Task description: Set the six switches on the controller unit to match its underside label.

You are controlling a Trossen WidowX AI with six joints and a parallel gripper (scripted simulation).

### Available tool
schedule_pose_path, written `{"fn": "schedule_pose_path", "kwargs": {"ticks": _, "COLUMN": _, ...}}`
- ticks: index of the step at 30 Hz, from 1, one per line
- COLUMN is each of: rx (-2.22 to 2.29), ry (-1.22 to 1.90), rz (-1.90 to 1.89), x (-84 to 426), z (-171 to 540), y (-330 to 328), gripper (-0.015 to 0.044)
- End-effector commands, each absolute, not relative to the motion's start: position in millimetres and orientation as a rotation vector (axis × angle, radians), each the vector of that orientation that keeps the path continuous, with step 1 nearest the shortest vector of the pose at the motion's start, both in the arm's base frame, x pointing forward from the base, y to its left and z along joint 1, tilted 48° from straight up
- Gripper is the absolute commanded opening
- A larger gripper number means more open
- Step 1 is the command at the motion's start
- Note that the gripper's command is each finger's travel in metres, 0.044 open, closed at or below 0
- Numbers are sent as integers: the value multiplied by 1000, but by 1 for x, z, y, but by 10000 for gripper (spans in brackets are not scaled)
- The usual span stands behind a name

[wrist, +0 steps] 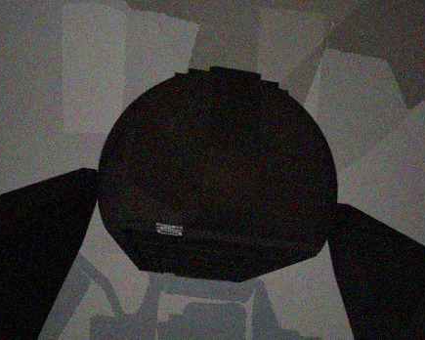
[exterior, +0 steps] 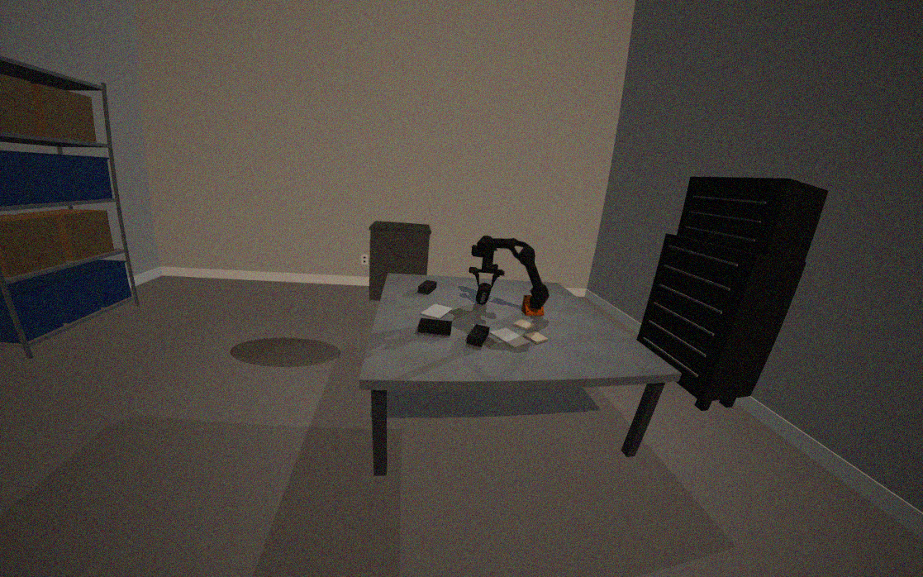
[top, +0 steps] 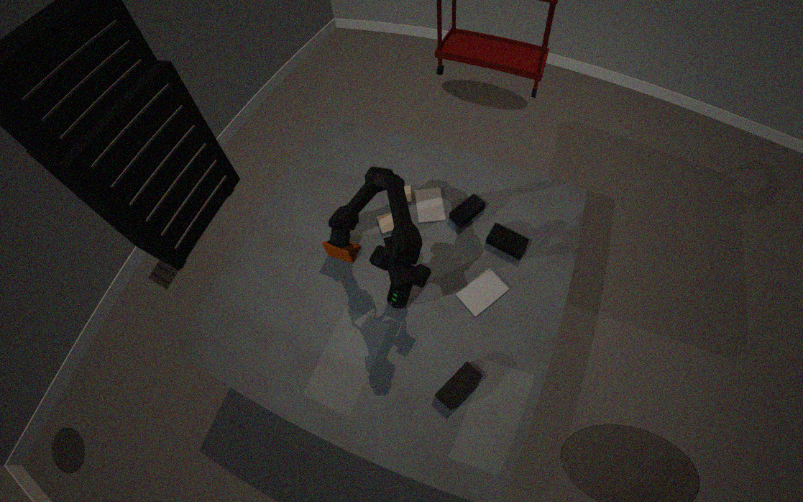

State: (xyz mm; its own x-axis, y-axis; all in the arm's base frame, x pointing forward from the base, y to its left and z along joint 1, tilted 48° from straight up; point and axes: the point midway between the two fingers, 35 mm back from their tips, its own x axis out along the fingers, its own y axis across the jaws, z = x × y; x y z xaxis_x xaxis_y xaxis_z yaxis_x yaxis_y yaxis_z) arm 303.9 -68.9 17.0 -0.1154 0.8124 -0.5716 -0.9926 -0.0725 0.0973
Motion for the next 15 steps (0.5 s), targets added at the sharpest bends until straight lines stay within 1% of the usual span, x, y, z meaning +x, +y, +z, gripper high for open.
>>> {"fn": "schedule_pose_path", "kwargs": {"ticks": 1, "rx": -432, "ry": 538, "rz": 1617, "x": 305, "z": 14, "y": -74, "gripper": 336}}
{"fn": "schedule_pose_path", "kwargs": {"ticks": 15, "rx": -409, "ry": 516, "rz": 1620, "x": 305, "z": 8, "y": -84, "gripper": 336}}
